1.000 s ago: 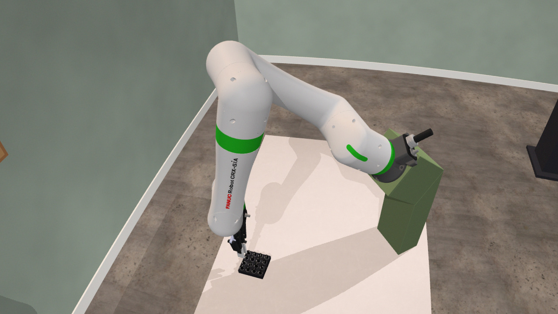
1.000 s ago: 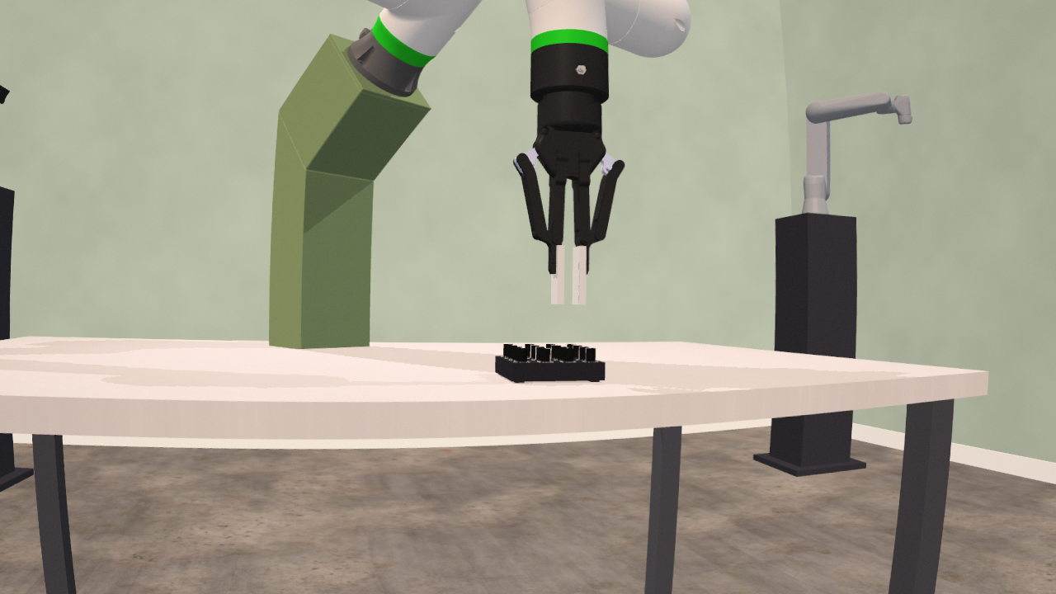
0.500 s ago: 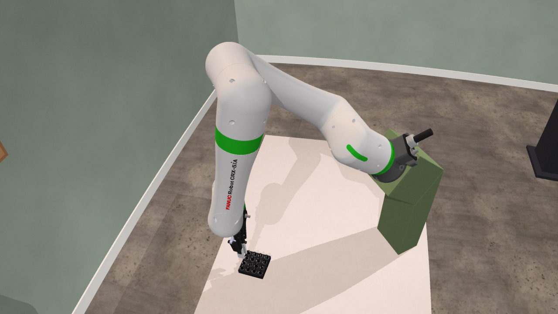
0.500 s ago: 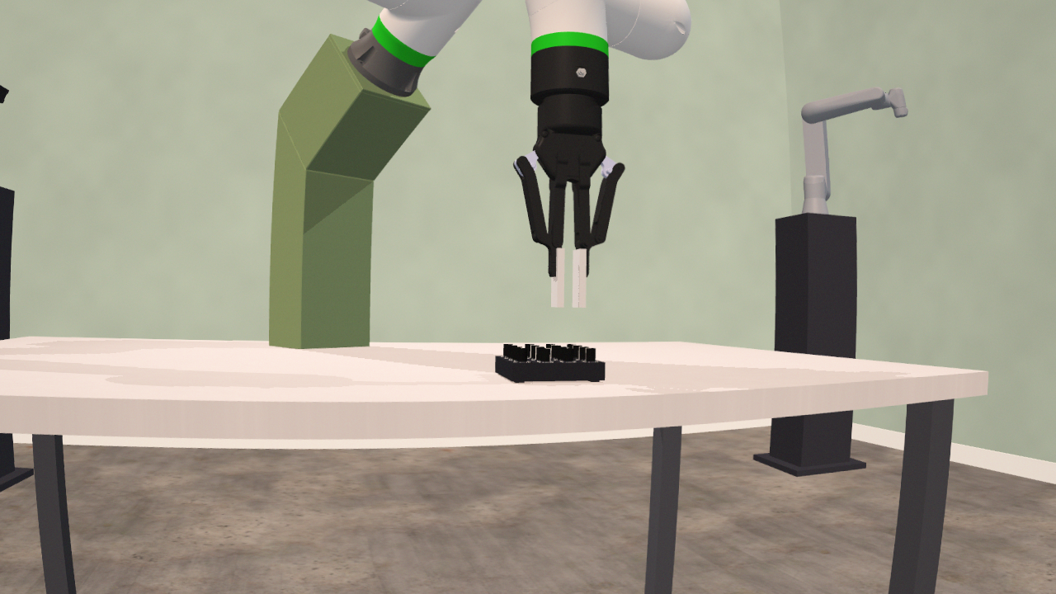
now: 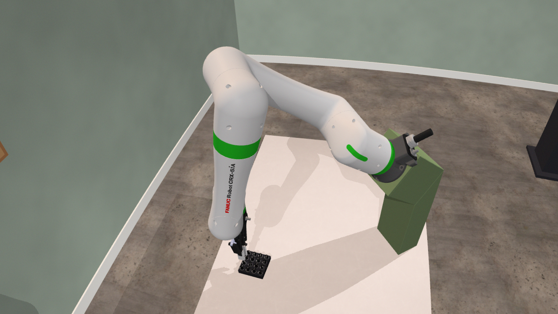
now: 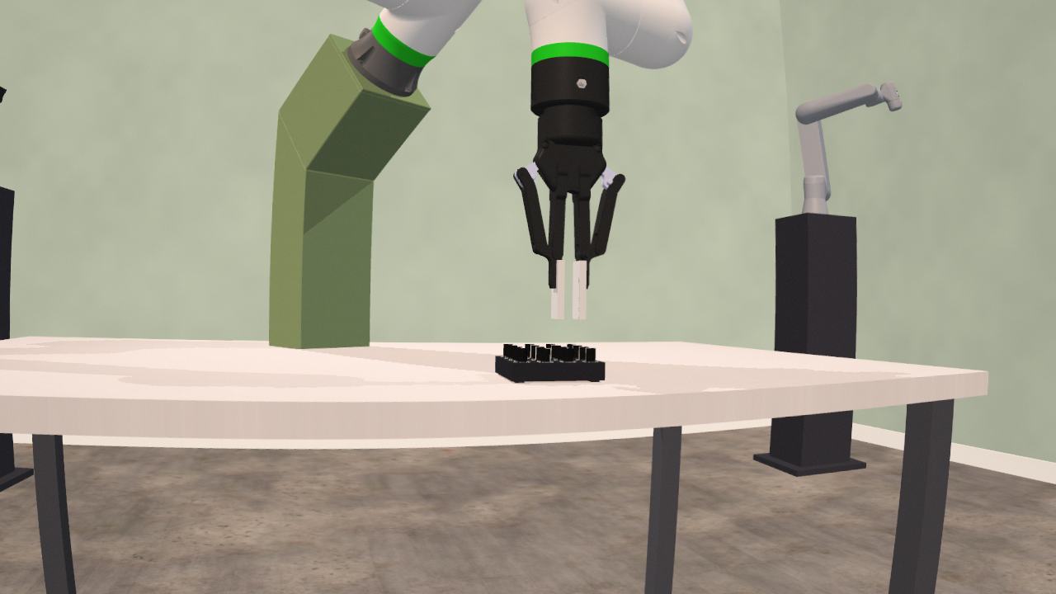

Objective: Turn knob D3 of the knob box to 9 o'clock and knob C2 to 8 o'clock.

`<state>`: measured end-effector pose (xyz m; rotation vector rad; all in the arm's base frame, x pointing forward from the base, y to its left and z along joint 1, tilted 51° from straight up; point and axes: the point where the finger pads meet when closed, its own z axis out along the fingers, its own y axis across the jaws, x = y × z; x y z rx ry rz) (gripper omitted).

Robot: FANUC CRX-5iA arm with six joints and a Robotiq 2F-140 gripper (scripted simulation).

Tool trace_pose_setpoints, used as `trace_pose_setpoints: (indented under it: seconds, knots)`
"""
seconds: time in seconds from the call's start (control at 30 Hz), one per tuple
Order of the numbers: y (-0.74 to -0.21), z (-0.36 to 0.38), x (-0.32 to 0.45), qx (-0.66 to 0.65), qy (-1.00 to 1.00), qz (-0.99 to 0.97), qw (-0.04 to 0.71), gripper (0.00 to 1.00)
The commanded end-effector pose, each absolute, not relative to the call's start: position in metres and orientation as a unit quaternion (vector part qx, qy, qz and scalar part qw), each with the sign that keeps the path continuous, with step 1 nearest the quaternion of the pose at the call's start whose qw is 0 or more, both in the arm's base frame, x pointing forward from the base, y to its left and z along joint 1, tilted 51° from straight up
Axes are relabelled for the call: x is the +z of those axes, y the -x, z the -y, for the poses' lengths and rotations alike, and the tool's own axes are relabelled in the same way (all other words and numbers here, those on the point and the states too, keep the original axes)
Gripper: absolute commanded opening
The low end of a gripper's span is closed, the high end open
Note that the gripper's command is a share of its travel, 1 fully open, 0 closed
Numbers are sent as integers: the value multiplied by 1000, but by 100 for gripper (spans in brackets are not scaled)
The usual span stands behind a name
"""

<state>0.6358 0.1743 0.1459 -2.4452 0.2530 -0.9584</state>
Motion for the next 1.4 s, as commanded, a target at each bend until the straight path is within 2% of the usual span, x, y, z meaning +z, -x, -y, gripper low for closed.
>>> trace_pose_setpoints:
  seconds: [0.0,1.37]
  knots:
    - [-638,-176,144,-352,898,-93,249,12]
    - [-654,-185,129,-352,898,-93,249,12]
